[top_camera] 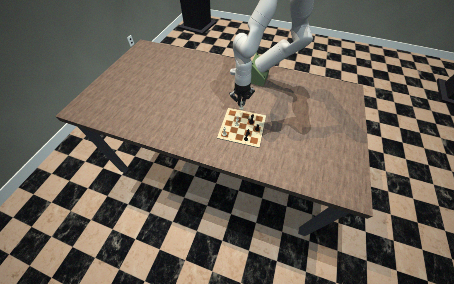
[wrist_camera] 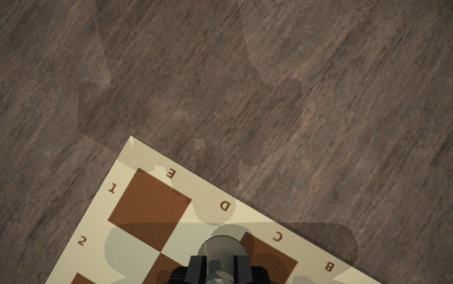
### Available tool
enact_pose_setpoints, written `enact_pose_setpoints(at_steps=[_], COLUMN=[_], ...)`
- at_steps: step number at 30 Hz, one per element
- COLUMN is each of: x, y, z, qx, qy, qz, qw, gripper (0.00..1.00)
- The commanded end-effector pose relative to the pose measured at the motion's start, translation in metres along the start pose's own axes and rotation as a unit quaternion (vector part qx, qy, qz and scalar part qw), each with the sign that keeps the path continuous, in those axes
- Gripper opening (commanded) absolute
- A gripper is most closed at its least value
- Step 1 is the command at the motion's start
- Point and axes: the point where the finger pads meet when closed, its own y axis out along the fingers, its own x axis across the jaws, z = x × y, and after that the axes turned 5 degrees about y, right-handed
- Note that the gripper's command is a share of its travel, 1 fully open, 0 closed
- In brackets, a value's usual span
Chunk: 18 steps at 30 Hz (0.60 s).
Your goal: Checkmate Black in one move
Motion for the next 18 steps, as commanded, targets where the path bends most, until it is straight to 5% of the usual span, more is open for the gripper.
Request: enact_pose_setpoints(at_steps=[1, 7, 18], x=[-0.007, -0.007, -0.010], y=[-0.029, -0.051, -0.054], z=[0.000, 0.001, -0.001], qx=[-0.002, -0.002, -0.005], qy=[0.003, 0.003, 0.003], qz=[0.012, 0.012, 0.018], qw=[1.000, 1.000, 1.000], gripper=[0.00, 0.00, 0.00])
